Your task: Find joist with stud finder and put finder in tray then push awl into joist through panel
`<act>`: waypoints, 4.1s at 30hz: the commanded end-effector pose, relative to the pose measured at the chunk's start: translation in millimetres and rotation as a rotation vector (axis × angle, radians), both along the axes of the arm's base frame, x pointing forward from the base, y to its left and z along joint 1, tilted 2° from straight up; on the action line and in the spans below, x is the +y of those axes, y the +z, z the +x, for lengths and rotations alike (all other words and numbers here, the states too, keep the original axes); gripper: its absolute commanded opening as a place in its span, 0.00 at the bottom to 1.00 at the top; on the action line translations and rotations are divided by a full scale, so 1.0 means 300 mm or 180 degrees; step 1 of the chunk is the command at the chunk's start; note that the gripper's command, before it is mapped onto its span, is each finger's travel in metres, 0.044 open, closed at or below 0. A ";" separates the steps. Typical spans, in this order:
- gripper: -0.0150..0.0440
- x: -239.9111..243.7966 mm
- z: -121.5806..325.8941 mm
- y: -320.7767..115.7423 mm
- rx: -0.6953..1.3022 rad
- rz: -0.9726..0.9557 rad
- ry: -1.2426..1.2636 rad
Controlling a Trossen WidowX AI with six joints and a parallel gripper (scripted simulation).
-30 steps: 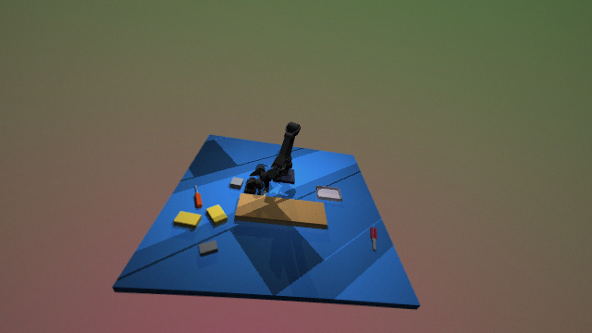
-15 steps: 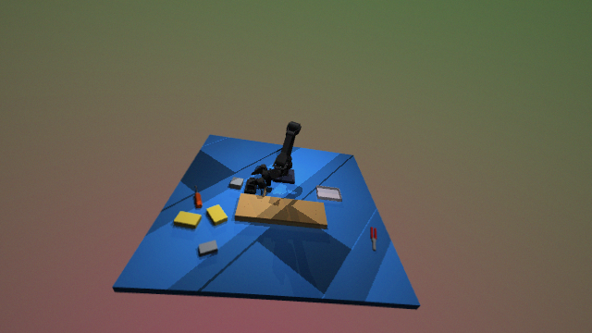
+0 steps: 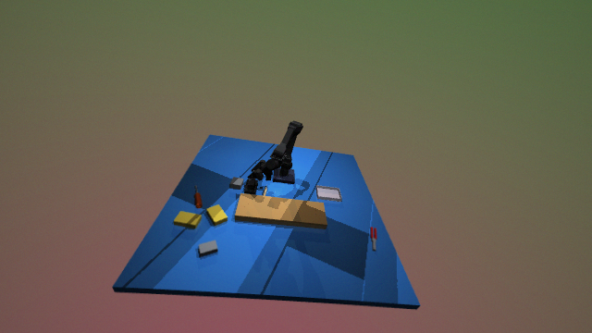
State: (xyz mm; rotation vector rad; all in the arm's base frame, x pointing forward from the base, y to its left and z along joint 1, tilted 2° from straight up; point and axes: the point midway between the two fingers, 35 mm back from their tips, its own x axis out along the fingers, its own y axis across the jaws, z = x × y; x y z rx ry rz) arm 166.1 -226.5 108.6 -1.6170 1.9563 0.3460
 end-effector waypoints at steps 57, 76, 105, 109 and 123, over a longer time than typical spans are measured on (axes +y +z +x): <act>1.00 -0.037 -0.038 -0.253 -0.3140 0.2741 -0.3763; 0.72 -0.036 -0.038 -0.261 -0.3140 0.2741 -0.3764; 0.25 -0.055 -0.028 -0.077 -0.3142 0.2740 -0.3762; 0.25 -0.052 -0.029 -0.003 -0.3142 0.2740 -0.3762; 0.25 -0.072 0.048 0.101 -0.3136 0.2741 -0.3757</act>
